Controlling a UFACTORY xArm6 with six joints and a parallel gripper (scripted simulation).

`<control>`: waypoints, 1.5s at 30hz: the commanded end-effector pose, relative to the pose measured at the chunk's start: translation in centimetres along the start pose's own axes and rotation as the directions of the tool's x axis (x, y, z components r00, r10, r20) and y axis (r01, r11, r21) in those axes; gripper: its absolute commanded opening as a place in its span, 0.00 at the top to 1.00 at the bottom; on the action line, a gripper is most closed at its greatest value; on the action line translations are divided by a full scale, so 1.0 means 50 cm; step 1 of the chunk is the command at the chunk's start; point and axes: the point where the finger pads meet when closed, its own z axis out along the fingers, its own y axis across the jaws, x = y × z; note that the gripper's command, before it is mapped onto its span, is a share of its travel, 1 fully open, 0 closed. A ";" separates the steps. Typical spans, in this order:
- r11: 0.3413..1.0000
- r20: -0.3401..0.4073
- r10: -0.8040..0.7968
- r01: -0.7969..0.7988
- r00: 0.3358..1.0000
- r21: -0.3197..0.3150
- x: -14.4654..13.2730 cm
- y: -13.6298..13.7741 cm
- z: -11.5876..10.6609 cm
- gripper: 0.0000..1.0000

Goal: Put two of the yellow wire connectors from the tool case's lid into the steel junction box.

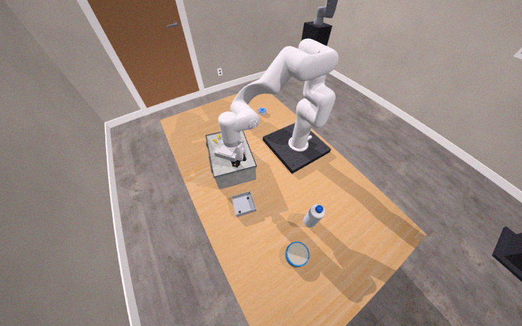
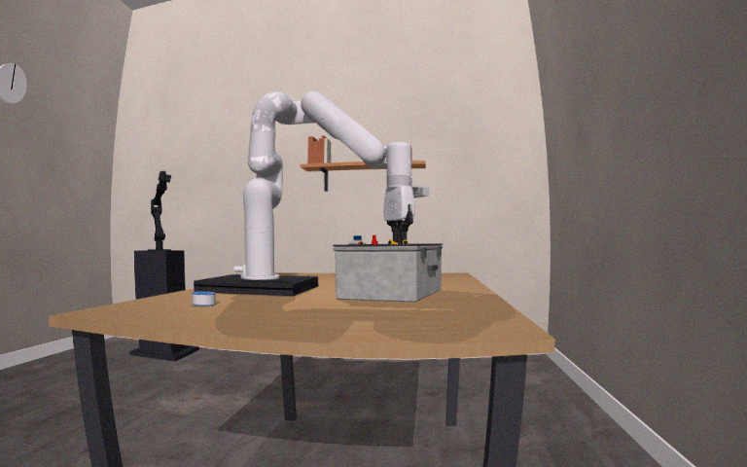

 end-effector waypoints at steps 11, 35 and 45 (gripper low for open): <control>1.000 -0.003 0.000 0.000 1.000 -0.002 0.002 0.001 -0.003 0.97; 1.000 -0.003 0.000 0.000 1.000 -0.002 0.001 0.001 -0.136 0.97; 1.000 -0.003 0.000 0.000 1.000 -0.002 0.001 0.001 -0.143 0.97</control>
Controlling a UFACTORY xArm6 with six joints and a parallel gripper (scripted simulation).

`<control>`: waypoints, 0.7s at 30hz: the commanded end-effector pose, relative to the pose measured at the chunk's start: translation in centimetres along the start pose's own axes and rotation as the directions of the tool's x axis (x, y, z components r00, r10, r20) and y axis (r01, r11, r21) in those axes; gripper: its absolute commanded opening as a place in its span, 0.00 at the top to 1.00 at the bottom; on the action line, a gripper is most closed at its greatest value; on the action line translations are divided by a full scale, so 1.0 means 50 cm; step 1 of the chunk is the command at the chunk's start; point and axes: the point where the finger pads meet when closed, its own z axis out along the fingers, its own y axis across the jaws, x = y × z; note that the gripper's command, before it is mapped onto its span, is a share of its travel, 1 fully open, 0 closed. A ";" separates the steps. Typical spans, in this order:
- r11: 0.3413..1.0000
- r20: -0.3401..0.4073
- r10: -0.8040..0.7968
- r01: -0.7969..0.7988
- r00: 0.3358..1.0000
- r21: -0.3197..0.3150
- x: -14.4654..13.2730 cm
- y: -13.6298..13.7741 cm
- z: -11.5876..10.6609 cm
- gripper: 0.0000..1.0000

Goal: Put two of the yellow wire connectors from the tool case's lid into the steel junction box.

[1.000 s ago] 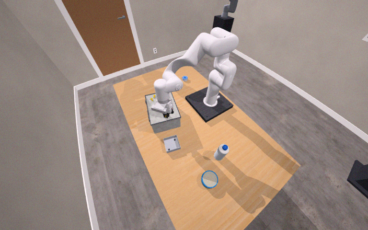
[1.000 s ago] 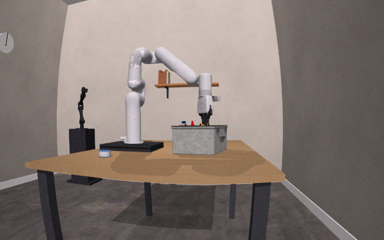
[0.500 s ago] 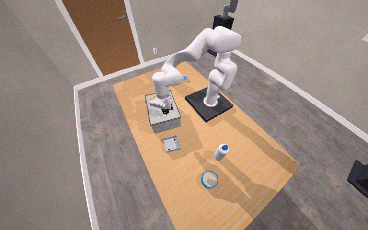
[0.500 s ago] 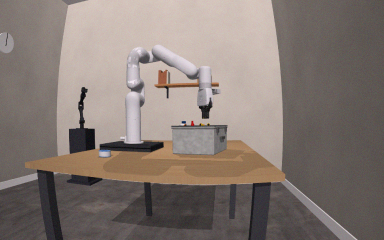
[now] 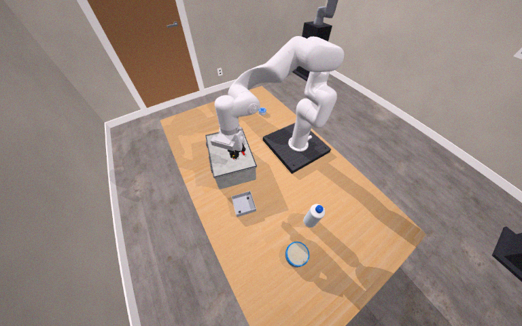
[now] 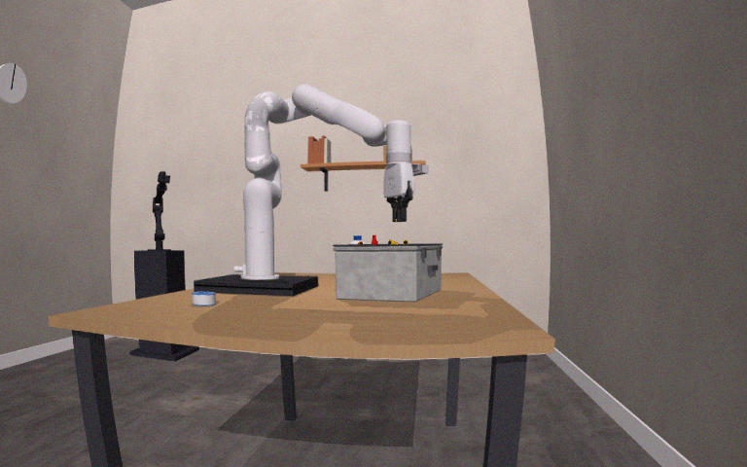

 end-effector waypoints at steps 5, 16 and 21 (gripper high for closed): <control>1.000 -0.004 0.000 0.000 1.000 -0.003 0.003 0.001 -0.005 0.97; 1.000 -0.004 0.000 0.000 1.000 -0.003 0.086 -0.062 -0.005 0.97; 1.000 -0.004 0.000 0.000 1.000 -0.003 0.130 -0.095 -0.005 0.97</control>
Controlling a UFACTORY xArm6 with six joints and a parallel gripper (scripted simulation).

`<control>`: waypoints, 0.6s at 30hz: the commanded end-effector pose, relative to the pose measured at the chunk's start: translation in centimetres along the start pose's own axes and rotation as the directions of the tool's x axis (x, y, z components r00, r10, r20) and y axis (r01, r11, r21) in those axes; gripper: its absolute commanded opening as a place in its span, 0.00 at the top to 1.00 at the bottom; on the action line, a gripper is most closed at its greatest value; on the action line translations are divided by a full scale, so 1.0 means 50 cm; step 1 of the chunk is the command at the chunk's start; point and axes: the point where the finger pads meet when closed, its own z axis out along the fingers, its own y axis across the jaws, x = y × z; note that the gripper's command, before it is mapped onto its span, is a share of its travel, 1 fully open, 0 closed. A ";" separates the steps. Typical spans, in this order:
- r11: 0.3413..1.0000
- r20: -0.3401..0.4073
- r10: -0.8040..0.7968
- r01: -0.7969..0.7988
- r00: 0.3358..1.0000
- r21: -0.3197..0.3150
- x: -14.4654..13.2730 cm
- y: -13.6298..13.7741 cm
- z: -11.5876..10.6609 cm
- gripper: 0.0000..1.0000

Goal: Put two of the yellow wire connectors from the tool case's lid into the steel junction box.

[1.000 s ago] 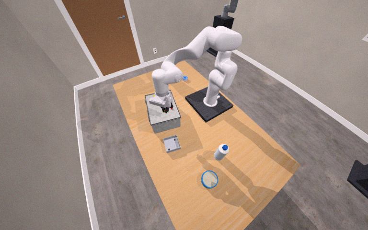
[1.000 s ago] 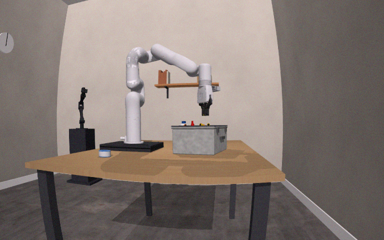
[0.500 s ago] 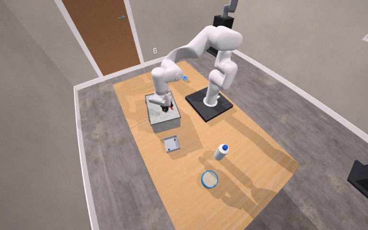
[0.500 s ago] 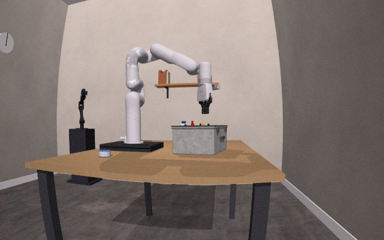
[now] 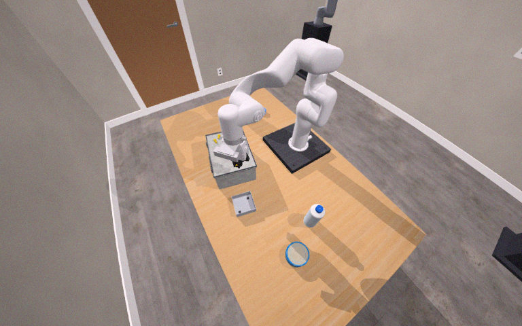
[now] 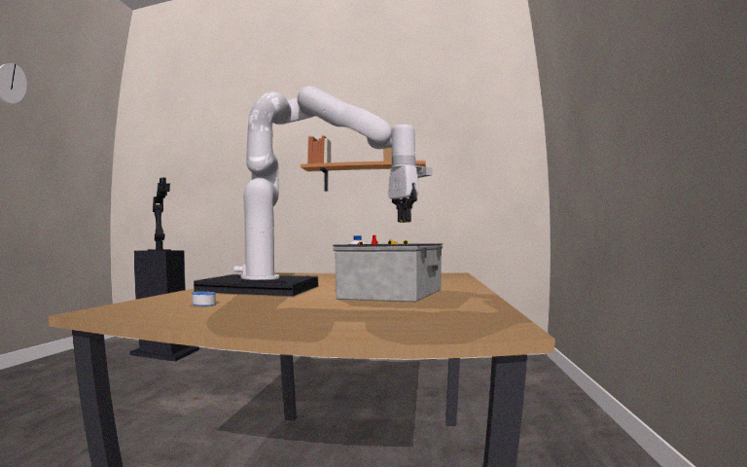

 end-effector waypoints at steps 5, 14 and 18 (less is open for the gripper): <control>1.000 -0.002 0.002 -0.002 1.000 -0.003 0.111 -0.077 -0.003 0.97; 1.000 -0.002 0.002 -0.002 1.000 -0.003 0.149 -0.106 -0.003 0.97; 1.000 -0.002 0.002 -0.002 1.000 -0.003 0.149 -0.106 -0.003 0.97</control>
